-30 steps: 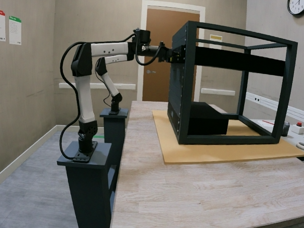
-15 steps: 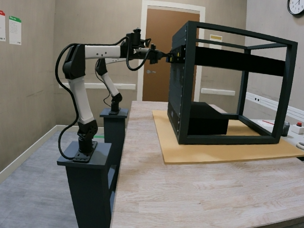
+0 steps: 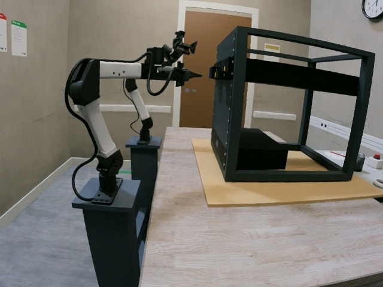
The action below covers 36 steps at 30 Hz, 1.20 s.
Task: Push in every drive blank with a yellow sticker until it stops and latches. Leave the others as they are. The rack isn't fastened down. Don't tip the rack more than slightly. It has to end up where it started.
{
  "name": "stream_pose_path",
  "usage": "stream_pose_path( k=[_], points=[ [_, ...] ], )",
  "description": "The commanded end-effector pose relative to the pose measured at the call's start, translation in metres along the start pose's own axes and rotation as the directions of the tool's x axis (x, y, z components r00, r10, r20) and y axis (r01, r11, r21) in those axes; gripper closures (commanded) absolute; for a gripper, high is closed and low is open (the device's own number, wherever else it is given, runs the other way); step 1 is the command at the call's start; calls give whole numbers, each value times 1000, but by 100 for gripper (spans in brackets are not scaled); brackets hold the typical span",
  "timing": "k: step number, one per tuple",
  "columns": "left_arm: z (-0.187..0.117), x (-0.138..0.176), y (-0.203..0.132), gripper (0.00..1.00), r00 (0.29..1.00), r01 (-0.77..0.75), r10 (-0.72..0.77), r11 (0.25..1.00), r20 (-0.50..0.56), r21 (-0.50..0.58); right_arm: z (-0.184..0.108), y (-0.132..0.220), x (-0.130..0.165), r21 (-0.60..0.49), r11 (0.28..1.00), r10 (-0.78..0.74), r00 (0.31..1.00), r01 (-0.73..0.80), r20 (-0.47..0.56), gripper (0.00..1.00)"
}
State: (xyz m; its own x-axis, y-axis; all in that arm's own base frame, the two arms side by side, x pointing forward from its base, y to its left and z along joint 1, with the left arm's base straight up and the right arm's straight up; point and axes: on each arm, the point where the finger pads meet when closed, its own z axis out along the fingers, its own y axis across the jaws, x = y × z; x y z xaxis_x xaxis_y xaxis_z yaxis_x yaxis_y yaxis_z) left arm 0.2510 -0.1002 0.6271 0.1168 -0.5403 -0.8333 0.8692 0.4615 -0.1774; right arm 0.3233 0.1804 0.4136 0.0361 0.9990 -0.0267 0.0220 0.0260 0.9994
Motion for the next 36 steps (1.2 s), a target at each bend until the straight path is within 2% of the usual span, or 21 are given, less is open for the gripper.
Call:
stream_pose_path(
  k=[1, 7, 15, 17, 21, 28, 36],
  points=[
    [23, -6, 14, 0, 999, 3, 2, 986, 33, -165, -7, 15, -8, -38, 998, 49, 999, -49, 12, 100],
    [63, 23, -9, 0, 998, 35, -44, 985, -49, -170, -7, 17, -7, -41, 998, 53, 999, -52, 2, 100],
    [94, 66, -69, 0, 974, 7, -35, 992, -225, -123, -7, 17, -7, -41, 998, 52, 999, -52, 1, 100],
    [94, 66, -69, 0, 974, 7, -35, 992, -225, -123, -7, 17, -7, -41, 998, 52, 999, -52, 1, 100],
    [95, 89, -102, 0, 936, -61, 26, 994, -350, -91, -7, 17, -7, -41, 998, 53, 999, -53, 1, 100],
    [86, 109, -144, 0, 873, -144, 124, 990, -472, -7, -7, 17, -7, -41, 998, 53, 999, -53, 1, 100],
    [87, 106, -158, 0, 876, -128, 125, 991, -465, 25, -7, 17, -7, -41, 998, 53, 999, -53, 1, 100]
  ],
)
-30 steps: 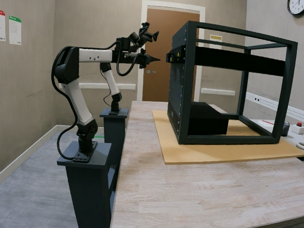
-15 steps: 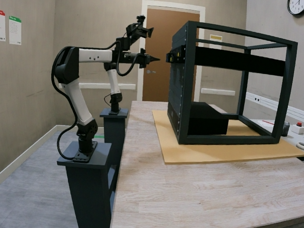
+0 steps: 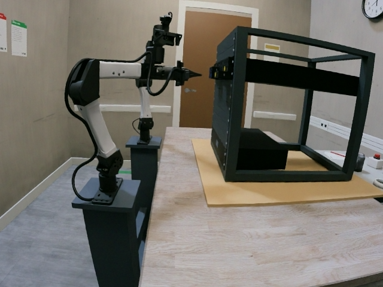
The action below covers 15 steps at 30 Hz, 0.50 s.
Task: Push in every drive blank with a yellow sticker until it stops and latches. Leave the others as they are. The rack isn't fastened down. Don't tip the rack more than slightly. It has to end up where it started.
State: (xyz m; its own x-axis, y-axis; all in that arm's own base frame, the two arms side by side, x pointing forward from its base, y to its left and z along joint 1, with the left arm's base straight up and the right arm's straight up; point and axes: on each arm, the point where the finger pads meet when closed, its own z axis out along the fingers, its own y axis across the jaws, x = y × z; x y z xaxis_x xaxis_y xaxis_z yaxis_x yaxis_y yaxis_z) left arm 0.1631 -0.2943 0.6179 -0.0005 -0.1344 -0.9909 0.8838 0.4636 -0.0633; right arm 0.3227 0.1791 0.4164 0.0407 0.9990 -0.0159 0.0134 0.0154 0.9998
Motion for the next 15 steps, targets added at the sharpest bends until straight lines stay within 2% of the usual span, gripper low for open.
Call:
stream_pose_path(
  k=[1, 4, 11, 15],
  points=[
    [0, 5, 5, 0, 999, -14, 11, 999, -46, -51, -7, 15, -5, -33, 999, 42, 999, -42, -3, 100],
    [1, 6, 5, 0, 999, -14, 11, 999, -51, -51, -7, 23, -9, -35, 999, 42, 999, -42, -1, 100],
    [0, 6, 5, 0, 999, -14, 11, 999, -48, -51, 21, 21, -6, -34, 999, 37, 999, -37, -2, 100],
    [0, 5, 5, 0, 999, -14, 11, 999, -48, -51, 25, 21, -6, -34, 999, 37, 999, -37, -2, 100]
  ],
)
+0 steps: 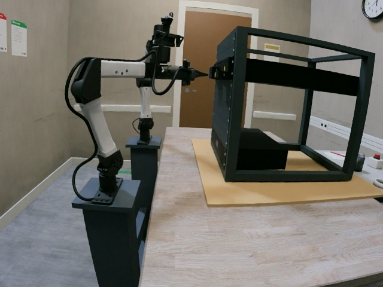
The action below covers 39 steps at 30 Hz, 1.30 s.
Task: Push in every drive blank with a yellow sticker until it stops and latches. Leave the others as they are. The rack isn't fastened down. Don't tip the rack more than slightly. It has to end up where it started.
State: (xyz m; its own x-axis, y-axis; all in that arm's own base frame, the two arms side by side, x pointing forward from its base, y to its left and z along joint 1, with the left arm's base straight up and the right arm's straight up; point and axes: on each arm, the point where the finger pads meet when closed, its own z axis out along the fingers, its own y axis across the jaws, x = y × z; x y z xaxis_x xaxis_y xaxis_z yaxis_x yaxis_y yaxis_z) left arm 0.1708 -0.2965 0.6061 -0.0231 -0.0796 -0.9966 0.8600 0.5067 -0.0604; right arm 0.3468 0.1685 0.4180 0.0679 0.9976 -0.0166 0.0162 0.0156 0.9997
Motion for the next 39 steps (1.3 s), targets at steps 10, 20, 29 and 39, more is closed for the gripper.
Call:
stream_pose_path(
  k=[10, 20, 29, 39],
  points=[
    [-4, -4, 1, 0, 1000, -5, 5, 1000, 5, -7, 15, 21, 6, -36, 999, 35, 999, -36, -29, 100],
    [-4, -4, 1, 0, 1000, -5, 5, 1000, 4, -7, 26, 23, 8, -37, 999, 35, 999, -36, -30, 100],
    [-4, -4, 1, 0, 1000, -5, 5, 1000, 4, -7, 46, 23, 8, -37, 999, 33, 999, -34, -30, 100],
    [-4, -3, 1, 0, 1000, -5, 5, 1000, 4, -7, 63, 24, 8, -38, 999, 32, 999, -34, -30, 100]
  ],
)
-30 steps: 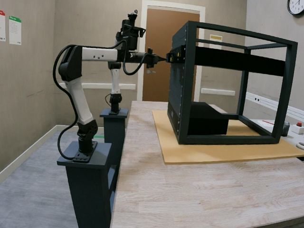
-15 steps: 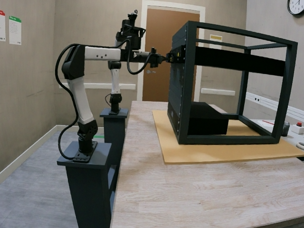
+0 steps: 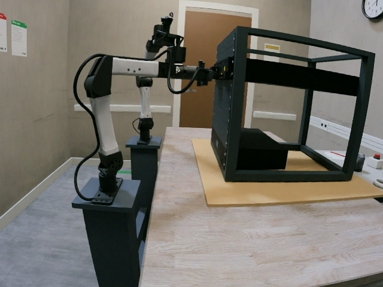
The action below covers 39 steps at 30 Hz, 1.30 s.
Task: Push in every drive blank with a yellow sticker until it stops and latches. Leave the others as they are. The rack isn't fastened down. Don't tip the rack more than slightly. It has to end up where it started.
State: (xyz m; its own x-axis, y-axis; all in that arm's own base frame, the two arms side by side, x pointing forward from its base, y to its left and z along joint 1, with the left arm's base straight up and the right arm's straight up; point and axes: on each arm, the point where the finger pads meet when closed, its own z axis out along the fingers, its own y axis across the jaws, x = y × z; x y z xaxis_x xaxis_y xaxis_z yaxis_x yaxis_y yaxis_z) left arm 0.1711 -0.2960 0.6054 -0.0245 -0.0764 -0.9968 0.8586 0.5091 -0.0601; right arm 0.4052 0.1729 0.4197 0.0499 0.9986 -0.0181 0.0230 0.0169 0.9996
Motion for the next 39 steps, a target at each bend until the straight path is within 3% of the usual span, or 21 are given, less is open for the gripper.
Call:
stream_pose_path(
  k=[1, 17, 27, 37, 39],
  points=[
    [-4, -4, 0, 0, 1000, -5, 5, 1000, 8, -4, 7, 21, 0, -46, 998, 34, 999, -35, -12, 100],
    [-4, -4, 0, 0, 1000, -5, 5, 1000, 8, -4, 34, 23, 2, -48, 998, 34, 999, -34, -17, 100],
    [-4, -4, 0, 0, 1000, -5, 5, 1000, 8, -4, -31, 7, -4, -58, 998, 38, 999, -38, 7, 100],
    [-4, -4, 0, 0, 1000, -5, 5, 1000, 8, -4, -37, 14, -6, -73, 996, 53, 999, -52, 9, 100],
    [-4, -4, 0, 0, 1000, -5, 5, 1000, 8, -4, -41, 2, -5, -48, 999, 24, 1000, -24, 9, 100]
  ],
)
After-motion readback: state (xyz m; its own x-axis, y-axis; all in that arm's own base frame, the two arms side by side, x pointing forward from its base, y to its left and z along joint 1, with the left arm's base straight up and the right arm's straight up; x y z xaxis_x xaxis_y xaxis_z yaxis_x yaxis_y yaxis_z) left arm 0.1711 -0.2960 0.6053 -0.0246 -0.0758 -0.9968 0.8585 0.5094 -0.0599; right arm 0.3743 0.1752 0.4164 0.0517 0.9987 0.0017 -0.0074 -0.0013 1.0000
